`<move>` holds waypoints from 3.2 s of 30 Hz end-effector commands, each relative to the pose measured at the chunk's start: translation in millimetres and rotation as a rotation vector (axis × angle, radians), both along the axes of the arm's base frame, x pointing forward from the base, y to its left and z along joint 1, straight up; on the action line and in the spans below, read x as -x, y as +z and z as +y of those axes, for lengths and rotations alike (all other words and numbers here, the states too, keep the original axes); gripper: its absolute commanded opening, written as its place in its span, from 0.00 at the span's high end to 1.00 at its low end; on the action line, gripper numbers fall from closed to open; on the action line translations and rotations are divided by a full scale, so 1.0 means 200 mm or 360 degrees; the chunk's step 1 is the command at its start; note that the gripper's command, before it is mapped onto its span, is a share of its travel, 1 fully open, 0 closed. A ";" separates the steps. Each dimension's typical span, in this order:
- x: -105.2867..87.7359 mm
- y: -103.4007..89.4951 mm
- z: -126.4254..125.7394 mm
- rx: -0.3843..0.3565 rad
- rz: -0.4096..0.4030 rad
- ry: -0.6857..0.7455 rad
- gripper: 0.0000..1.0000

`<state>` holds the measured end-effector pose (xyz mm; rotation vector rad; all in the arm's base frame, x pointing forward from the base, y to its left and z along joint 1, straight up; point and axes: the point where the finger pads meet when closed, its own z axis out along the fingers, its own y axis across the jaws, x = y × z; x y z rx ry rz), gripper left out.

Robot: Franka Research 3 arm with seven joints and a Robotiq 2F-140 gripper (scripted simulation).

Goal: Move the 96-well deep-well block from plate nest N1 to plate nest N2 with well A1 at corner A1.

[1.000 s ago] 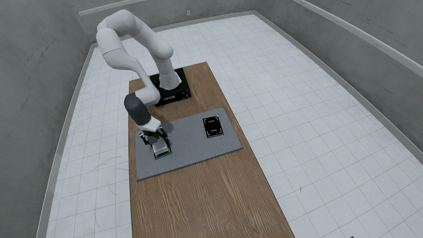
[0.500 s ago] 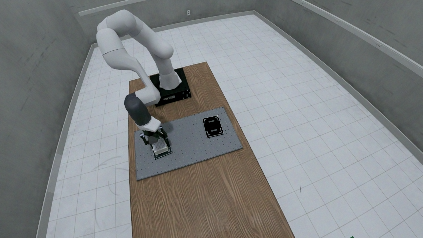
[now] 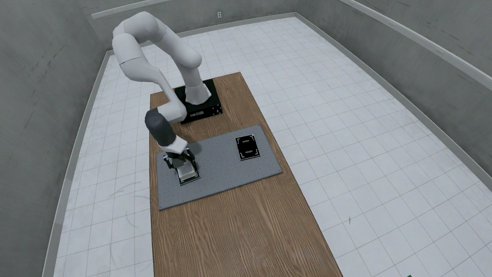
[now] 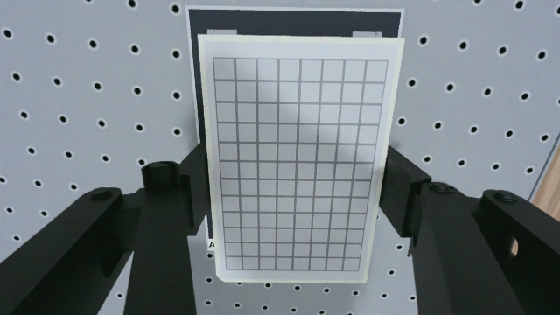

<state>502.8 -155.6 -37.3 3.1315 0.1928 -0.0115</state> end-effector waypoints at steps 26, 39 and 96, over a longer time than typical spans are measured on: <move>-0.01 -0.02 0.00 0.0001 -0.0008 -0.0004 0.40; -0.01 -0.03 0.00 0.0001 -0.0008 -0.0004 0.40; -0.01 0.36 0.00 0.0001 -0.0008 -0.0004 0.00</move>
